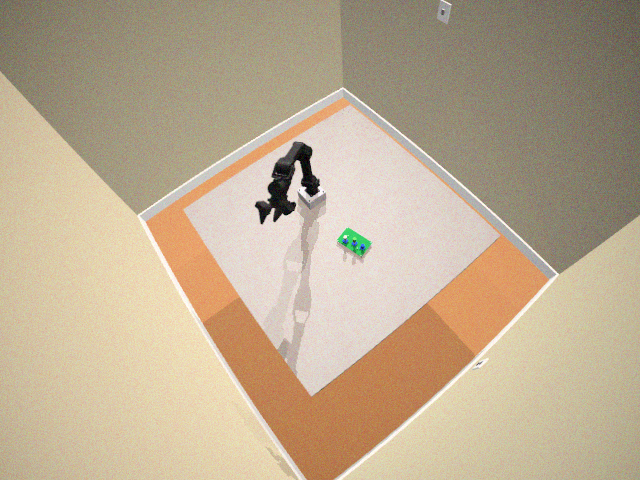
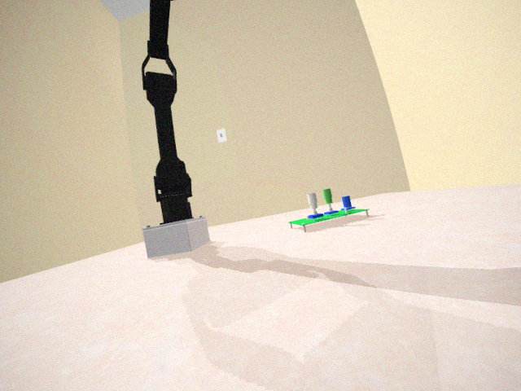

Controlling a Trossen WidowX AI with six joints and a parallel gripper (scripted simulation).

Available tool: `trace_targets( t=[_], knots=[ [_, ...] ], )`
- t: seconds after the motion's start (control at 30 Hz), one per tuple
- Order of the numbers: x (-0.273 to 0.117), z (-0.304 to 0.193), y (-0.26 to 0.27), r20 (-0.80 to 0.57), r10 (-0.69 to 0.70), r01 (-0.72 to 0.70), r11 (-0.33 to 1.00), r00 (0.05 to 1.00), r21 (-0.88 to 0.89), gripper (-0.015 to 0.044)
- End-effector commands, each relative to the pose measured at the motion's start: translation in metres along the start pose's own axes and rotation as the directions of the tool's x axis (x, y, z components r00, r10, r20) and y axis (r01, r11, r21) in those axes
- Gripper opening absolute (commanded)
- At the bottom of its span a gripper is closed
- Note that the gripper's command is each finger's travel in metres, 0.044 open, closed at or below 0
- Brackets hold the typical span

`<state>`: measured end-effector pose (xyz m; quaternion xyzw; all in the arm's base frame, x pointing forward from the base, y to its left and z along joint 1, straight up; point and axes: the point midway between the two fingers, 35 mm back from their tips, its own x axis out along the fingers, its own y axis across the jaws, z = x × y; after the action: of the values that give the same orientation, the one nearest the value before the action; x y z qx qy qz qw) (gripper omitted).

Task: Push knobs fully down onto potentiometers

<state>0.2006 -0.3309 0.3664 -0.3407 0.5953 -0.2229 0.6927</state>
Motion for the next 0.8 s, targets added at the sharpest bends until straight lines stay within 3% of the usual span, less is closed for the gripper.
trace_targets(
  t=[0.0,0.47,0.77],
  knots=[
    [0.001,0.002,0.001,0.003,0.005,-0.005,1.000,1.000,-0.001,0.0374],
    [0.039,0.133,0.155,0.150,0.394,-0.368,0.914,0.907,-0.174,0.0006],
    [0.028,0.179,0.286,0.090,0.624,-0.574,0.758,0.776,-0.309,0.0000]
  ],
)
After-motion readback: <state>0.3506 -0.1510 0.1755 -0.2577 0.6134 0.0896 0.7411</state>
